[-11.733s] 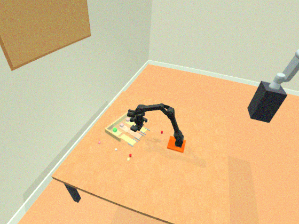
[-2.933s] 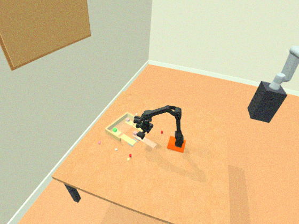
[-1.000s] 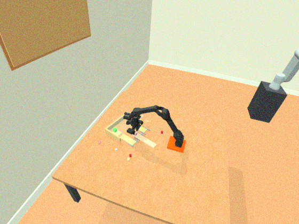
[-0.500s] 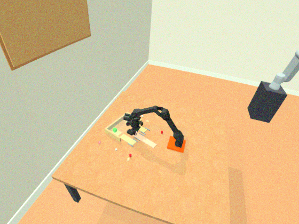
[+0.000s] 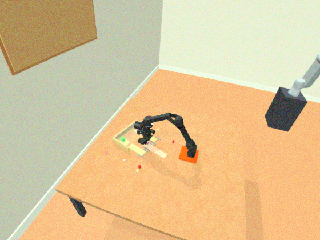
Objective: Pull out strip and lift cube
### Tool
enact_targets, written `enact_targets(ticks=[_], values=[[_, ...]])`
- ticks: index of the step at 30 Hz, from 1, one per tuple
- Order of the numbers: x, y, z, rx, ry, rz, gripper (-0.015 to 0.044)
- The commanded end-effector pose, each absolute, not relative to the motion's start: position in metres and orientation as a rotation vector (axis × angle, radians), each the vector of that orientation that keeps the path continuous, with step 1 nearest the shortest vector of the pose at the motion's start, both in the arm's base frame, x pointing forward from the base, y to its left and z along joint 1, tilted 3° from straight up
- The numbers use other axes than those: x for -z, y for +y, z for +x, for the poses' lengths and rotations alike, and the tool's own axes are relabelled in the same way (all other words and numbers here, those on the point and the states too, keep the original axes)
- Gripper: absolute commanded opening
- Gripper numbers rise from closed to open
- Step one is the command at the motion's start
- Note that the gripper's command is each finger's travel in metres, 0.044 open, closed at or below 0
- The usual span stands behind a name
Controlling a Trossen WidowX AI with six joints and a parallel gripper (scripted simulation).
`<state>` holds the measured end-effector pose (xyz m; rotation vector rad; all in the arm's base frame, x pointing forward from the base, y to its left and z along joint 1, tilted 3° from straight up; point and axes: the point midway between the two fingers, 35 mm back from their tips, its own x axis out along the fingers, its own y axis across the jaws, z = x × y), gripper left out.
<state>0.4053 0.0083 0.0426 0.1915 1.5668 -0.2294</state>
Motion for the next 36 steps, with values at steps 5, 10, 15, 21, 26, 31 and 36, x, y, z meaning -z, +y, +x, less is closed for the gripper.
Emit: enact_targets(ticks=[5,10,15,21,26,31,36], values=[[-0.066,0.008,0.377,0.227,1.56,0.188,0.0],[-0.074,0.008,0.363,0.227,1.561,0.186,0.0],[-0.074,0.008,0.354,0.227,1.561,0.186,0.0],[-0.075,0.008,0.333,0.227,1.563,0.186,0.0],[-0.074,0.008,0.315,0.227,1.565,0.186,0.0],[-0.074,0.007,0.306,0.227,1.566,0.186,0.0],[-0.096,0.008,0.307,0.227,1.566,0.186,0.0]])
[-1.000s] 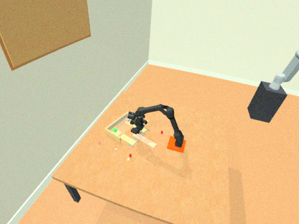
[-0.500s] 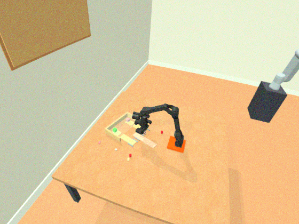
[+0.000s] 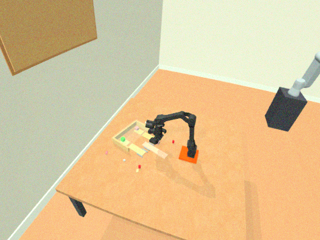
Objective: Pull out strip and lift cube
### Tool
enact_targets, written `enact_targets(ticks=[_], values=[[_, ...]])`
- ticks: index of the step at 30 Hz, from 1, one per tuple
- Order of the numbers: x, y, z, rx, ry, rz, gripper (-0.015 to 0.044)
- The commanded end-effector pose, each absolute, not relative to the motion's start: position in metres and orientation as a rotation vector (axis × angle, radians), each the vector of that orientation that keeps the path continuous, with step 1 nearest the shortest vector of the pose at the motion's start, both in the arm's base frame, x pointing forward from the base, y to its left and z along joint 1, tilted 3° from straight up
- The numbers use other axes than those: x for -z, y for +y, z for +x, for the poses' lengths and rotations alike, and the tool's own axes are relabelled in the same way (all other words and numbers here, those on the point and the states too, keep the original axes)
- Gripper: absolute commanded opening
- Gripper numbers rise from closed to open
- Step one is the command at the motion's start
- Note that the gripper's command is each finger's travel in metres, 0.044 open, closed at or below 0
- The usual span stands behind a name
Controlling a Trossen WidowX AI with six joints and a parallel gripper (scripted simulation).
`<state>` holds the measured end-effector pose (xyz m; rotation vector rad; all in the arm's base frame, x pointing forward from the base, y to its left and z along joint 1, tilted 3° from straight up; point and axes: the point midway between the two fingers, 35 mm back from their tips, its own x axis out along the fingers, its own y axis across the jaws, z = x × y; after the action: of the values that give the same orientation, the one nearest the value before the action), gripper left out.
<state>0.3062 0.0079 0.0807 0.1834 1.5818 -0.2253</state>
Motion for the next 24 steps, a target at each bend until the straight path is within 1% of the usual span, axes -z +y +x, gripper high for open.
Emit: enact_targets(ticks=[1,24], values=[[-0.1014,0.0081,0.307,0.227,1.566,0.186,0.0],[-0.109,0.0083,0.3067,0.227,1.566,0.186,0.0]])
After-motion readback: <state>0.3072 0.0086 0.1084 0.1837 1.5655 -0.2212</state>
